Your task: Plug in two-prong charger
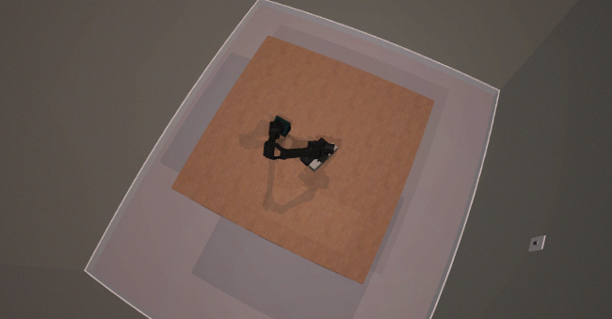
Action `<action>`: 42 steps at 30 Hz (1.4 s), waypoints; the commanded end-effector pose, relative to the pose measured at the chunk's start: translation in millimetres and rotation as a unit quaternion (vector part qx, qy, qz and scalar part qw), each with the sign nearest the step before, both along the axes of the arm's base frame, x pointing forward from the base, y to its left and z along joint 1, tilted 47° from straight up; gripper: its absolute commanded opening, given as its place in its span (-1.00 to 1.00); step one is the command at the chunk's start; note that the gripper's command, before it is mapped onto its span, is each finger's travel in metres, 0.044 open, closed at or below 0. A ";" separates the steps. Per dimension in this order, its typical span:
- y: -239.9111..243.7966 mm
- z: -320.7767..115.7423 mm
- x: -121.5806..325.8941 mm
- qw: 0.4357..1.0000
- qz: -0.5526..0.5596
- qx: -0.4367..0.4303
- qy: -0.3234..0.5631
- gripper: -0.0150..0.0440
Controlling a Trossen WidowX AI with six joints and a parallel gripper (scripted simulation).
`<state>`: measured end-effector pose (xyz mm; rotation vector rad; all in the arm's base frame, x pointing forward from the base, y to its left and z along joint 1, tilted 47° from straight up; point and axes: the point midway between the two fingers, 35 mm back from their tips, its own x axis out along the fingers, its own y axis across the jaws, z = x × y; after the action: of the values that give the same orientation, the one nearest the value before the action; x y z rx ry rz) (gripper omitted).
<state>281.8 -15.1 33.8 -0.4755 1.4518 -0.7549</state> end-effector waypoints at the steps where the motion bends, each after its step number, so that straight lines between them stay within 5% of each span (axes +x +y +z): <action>1: -0.8 3.7 11.8 1.000 0.001 -0.001 -0.018 -0.49; 42: 0.8 5.6 11.3 1.000 0.001 -0.001 -0.018 -0.49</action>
<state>285.8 -15.3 35.4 -0.4688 1.4551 -0.7547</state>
